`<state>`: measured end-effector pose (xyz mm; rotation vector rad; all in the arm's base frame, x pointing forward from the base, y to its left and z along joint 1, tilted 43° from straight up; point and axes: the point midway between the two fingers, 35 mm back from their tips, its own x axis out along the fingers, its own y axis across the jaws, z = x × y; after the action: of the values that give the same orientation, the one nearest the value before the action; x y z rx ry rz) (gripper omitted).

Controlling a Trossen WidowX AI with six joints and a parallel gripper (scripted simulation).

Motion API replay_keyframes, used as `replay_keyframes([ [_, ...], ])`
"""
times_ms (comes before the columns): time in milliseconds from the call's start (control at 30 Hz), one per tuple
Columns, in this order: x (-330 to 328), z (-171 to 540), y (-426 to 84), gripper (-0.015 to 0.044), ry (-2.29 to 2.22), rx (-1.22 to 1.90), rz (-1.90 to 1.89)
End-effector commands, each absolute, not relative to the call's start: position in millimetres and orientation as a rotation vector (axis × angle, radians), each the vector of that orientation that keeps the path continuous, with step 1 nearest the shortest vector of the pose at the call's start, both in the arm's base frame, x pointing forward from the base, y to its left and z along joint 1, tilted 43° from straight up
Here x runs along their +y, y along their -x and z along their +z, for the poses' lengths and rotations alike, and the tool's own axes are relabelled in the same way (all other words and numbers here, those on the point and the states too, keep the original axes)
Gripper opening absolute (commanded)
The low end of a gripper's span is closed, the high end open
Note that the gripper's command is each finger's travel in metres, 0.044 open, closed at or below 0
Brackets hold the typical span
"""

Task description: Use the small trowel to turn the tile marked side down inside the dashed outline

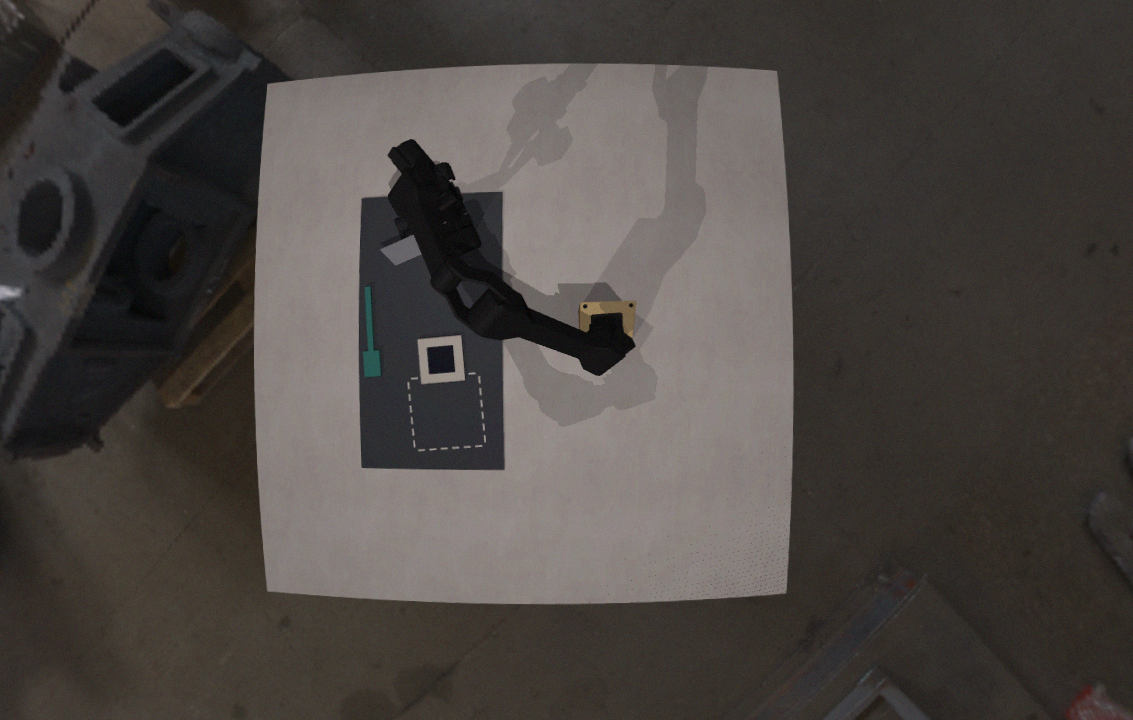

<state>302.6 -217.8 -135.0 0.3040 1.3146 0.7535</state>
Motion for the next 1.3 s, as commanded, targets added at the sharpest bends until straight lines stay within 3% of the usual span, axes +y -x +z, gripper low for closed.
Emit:
replay_keyframes([
  [0,-211.6,-132.6,-300.8,0.0100,-0.312,1.315,0.756],
  [1267,-163.5,-116.8,-286.1,0.0100,-0.316,1.315,0.759],
])
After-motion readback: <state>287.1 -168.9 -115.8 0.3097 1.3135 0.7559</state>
